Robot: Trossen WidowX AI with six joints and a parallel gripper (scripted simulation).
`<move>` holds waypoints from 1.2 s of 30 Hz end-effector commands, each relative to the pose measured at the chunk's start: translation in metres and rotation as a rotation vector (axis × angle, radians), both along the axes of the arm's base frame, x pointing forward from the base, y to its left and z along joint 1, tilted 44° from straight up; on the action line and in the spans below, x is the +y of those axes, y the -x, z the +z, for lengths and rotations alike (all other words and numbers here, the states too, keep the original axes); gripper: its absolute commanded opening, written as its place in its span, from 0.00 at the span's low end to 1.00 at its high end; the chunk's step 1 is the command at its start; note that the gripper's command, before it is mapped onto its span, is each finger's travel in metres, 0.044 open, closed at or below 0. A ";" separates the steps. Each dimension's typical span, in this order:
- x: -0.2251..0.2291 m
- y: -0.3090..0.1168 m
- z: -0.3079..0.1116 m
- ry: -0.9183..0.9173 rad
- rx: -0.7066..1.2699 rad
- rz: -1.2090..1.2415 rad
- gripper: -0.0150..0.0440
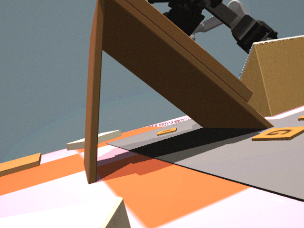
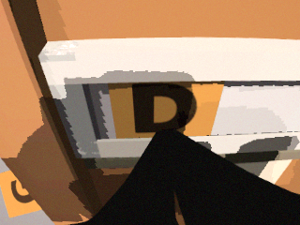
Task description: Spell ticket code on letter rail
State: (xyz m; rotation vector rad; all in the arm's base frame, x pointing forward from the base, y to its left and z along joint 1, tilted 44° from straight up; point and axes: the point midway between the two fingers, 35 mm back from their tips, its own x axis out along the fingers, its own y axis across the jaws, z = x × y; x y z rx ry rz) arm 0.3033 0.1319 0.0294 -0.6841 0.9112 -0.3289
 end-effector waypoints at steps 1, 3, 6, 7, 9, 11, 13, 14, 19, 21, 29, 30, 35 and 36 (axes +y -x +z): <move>-0.015 -0.004 0.017 0.009 0.159 -0.182 0.25; -0.020 -0.003 0.026 0.016 0.208 -0.247 0.25; -0.022 -0.003 0.030 0.019 0.225 -0.270 0.25; -0.022 -0.003 0.030 0.019 0.225 -0.270 0.25; -0.022 -0.003 0.030 0.019 0.225 -0.270 0.25; -0.022 -0.003 0.030 0.019 0.225 -0.270 0.25; -0.022 -0.003 0.030 0.019 0.225 -0.270 0.25; -0.022 -0.003 0.030 0.019 0.225 -0.270 0.25; -0.022 -0.005 0.029 0.019 0.225 -0.270 0.25; -0.022 -0.007 0.029 0.019 0.224 -0.270 0.25; -0.024 -0.011 0.027 0.019 0.224 -0.270 0.25; -0.024 -0.012 0.027 0.019 0.224 -0.270 0.25; -0.026 -0.013 0.026 0.019 0.224 -0.270 0.25; -0.026 -0.014 0.026 0.019 0.224 -0.270 0.25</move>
